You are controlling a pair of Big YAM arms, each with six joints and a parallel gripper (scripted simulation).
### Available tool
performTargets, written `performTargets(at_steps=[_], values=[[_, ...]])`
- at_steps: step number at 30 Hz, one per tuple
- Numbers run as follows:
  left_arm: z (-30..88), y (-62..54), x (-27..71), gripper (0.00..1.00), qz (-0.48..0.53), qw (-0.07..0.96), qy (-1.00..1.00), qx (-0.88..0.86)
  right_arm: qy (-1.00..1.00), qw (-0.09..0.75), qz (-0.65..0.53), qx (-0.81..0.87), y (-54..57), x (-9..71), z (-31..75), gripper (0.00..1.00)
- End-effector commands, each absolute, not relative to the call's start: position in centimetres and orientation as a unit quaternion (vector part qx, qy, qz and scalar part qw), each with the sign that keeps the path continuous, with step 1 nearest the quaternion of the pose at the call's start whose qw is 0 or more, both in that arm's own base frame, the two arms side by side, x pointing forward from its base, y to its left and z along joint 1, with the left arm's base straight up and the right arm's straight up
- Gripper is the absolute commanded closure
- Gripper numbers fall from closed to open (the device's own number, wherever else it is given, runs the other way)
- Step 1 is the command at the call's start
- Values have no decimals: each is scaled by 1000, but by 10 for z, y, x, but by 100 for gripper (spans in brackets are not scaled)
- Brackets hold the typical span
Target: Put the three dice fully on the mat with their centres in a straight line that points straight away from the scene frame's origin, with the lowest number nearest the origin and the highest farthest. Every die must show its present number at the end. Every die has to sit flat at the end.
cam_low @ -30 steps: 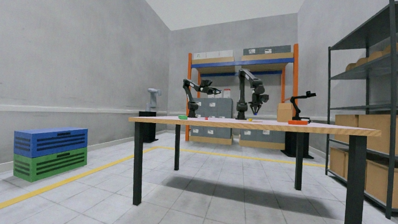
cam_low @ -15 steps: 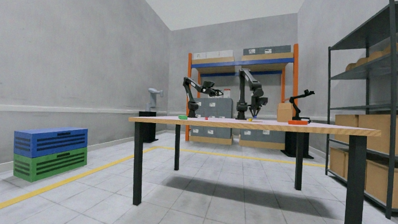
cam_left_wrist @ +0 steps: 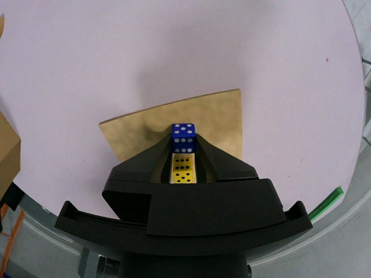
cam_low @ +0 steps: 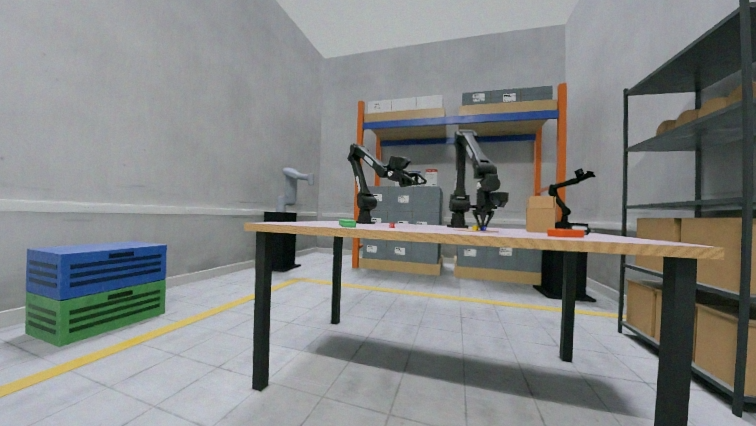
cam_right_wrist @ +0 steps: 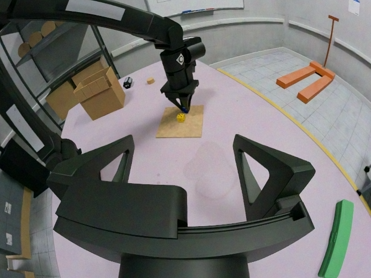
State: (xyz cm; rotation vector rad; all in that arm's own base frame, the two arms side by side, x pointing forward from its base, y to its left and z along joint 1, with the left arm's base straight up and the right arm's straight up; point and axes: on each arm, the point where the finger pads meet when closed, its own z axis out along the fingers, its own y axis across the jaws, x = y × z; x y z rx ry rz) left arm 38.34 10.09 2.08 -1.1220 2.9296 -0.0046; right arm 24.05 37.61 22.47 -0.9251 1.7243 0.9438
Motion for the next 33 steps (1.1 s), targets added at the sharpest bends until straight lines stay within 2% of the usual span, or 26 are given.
performTargets(at_steps=[1, 7, 9, 10, 19, 33], values=[[19, 105, 392, 86, -1, 6, 934, -357, 676, 493, 406, -368, 400, 249, 268, 0], [19, 105, 392, 86, -1, 6, 934, -357, 682, 491, 405, -361, 405, 250, 261, 0], [26, 105, 393, 63, -2, 13, 934, -357, 683, 490, 405, -359, 406, 250, 259, 0], [23, 105, 393, 56, -1, 10, 934, -357, 684, 490, 405, -358, 407, 250, 258, 0], [65, 121, 411, 56, -4, 53, 933, -356, 685, 492, 410, -348, 414, 250, 255, 0], [98, 107, 403, 56, -4, 31, 932, -362, 684, 499, 415, -334, 419, 253, 258, 0]])
